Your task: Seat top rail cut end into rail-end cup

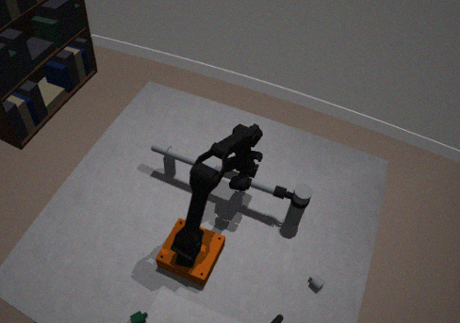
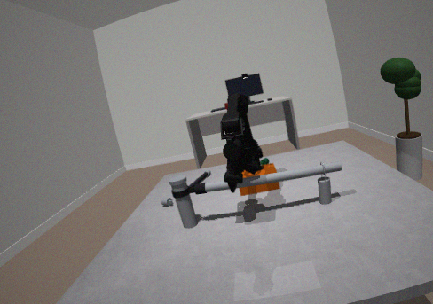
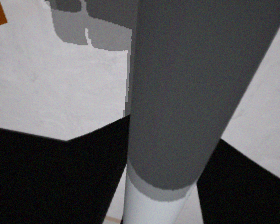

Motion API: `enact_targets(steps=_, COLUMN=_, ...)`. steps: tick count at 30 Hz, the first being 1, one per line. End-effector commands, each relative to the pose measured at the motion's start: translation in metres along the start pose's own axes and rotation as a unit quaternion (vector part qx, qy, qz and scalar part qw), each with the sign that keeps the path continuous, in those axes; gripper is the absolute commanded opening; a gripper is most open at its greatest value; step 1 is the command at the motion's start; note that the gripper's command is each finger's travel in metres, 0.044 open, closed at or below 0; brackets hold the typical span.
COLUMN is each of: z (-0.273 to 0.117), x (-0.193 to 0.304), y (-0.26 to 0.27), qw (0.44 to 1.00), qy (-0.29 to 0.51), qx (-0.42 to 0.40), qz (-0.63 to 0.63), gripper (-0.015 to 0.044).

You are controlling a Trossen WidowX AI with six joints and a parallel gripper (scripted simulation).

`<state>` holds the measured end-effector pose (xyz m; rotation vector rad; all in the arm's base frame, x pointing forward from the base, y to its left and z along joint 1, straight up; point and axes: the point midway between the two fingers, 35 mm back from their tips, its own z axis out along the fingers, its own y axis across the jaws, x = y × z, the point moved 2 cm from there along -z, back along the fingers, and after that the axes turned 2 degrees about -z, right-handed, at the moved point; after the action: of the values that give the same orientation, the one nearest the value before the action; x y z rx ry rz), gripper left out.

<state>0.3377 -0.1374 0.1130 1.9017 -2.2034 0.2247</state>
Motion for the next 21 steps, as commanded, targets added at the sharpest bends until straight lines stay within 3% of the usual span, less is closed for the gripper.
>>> enact_targets(steps=1, z=0.0, x=0.0, y=0.0, qw=1.0, qy=0.0, qx=0.0, qz=0.0, gripper=0.0079)
enact_targets(steps=9, z=-0.003, x=-0.002, y=0.0, qw=1.0, qy=0.0, qx=0.0, qz=0.0, gripper=0.0289)
enact_targets(steps=15, z=-0.028, x=-0.018, y=-0.001, qw=1.0, qy=-0.001, qx=0.0, qz=0.0, gripper=0.044)
enact_targets(steps=21, z=-0.048, x=-0.03, y=0.001, qw=1.0, qy=-0.002, qx=0.0, qz=0.0, gripper=0.044)
